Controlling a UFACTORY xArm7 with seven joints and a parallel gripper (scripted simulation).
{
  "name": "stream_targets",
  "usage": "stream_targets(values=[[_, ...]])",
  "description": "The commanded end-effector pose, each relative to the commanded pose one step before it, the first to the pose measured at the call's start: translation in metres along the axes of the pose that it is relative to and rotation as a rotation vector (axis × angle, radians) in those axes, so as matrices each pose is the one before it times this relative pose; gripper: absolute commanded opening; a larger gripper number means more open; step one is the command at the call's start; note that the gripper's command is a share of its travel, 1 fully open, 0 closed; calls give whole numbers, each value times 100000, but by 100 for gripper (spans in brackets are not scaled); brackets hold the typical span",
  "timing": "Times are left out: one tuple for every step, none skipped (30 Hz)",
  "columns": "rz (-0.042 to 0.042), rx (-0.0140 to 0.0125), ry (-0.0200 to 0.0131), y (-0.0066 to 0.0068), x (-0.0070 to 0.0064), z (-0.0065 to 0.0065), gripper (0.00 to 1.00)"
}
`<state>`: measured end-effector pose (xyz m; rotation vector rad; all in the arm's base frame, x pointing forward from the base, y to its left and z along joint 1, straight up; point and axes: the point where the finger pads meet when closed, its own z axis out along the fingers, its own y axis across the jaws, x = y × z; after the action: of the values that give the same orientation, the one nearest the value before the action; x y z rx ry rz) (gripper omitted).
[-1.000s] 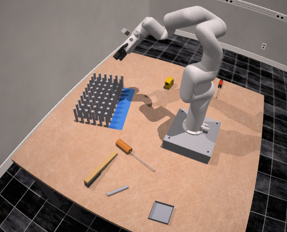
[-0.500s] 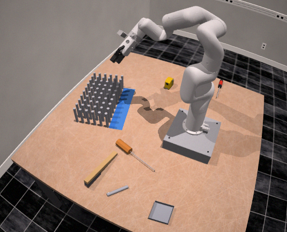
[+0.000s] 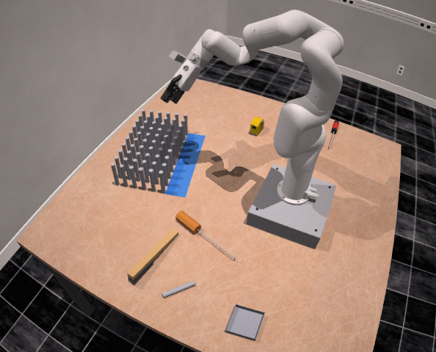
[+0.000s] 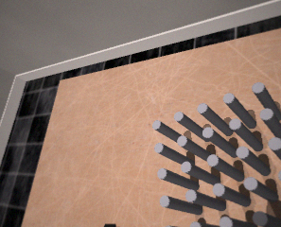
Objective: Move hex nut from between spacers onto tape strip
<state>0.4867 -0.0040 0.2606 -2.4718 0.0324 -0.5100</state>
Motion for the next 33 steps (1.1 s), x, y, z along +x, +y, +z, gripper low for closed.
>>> stream_targets(values=[[2174, -2209, -4217, -2380, -944, 1919, 100], [2403, -2610, -4167, -2055, -1250, 1943, 100], [0, 0, 0, 0, 0, 0, 100], [0, 0, 0, 0, 0, 0, 100], [0, 0, 0, 0, 0, 0, 100], [0, 0, 0, 0, 0, 0, 100], [0, 0, 0, 0, 0, 0, 100], [0, 0, 0, 0, 0, 0, 100], [0, 0, 0, 0, 0, 0, 100], [0, 0, 0, 0, 0, 0, 100], [0, 0, 0, 0, 0, 0, 100], [0, 0, 0, 0, 0, 0, 100], [0, 0, 0, 0, 0, 0, 100], [0, 0, 0, 0, 0, 0, 100], [0, 0, 0, 0, 0, 0, 100], [0, 0, 0, 0, 0, 0, 100], [0, 0, 0, 0, 0, 0, 100], [0, 0, 0, 0, 0, 0, 100], [0, 0, 0, 0, 0, 0, 100], [0, 0, 0, 0, 0, 0, 100], [2389, -3070, -3858, -1832, -1384, 1891, 100], [2368, -3461, -3493, -1599, -1481, 1831, 100], [0, 0, 0, 0, 0, 0, 100], [0, 0, 0, 0, 0, 0, 100], [0, 0, 0, 0, 0, 0, 100], [0, 0, 0, 0, 0, 0, 100], [0, 0, 0, 0, 0, 0, 100], [0, 0, 0, 0, 0, 0, 100], [0, 0, 0, 0, 0, 0, 100], [0, 0, 0, 0, 0, 0, 100], [0, 0, 0, 0, 0, 0, 100], [0, 0, 0, 0, 0, 0, 100], [0, 0, 0, 0, 0, 0, 100]])
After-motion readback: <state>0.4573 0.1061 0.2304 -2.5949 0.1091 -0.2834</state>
